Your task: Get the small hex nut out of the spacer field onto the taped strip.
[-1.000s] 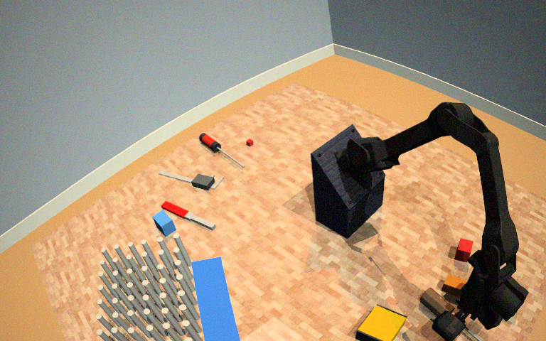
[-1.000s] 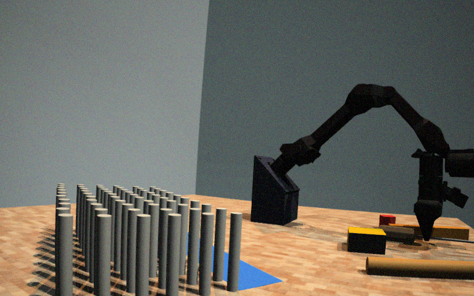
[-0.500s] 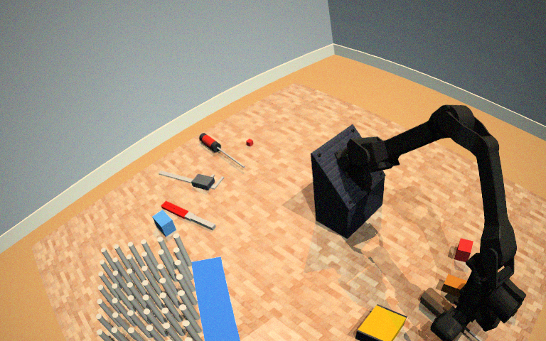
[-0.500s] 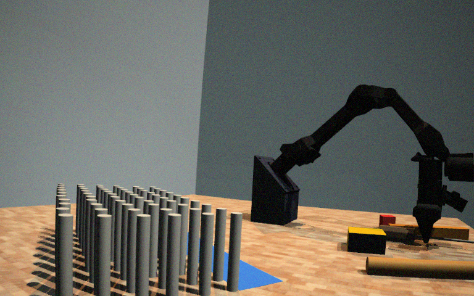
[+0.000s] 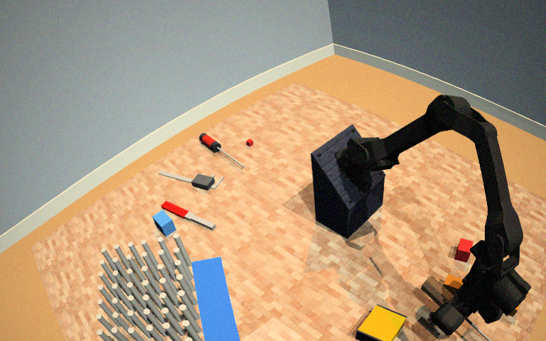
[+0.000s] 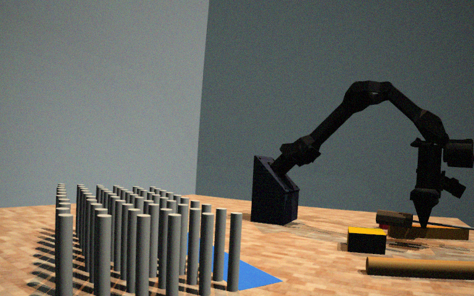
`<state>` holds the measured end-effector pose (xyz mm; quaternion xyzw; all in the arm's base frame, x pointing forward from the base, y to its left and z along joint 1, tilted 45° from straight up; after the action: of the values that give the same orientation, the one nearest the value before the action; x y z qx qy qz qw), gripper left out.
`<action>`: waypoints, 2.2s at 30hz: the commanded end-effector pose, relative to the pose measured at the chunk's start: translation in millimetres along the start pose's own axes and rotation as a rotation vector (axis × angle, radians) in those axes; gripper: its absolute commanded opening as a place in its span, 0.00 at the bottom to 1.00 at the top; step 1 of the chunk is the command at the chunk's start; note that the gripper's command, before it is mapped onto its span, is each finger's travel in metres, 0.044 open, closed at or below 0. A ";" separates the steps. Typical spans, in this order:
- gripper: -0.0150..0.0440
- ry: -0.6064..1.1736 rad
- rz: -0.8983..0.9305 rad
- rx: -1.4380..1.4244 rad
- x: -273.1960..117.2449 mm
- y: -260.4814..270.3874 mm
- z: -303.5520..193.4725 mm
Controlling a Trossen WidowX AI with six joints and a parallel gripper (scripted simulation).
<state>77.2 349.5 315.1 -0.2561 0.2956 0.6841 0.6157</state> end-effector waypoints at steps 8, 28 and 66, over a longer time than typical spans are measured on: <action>0.25 -0.031 -0.001 0.034 -22.6 -0.2 -3.4; 0.25 -0.023 0.000 0.442 -15.1 -19.8 -73.5; 0.25 -0.024 0.005 0.507 33.2 -24.0 -84.8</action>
<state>96.1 310.2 235.0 -0.0855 0.4490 0.5958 0.6605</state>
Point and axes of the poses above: the point midway between the two fingers, 35 mm back from their tips, its own x axis out along the fingers, its own y axis across the jaws, z = x × y, the point moved 7 cm from there along -x, back along the fingers, and after that the axes turned 3 degrees about -x, right-handed, at the moved point
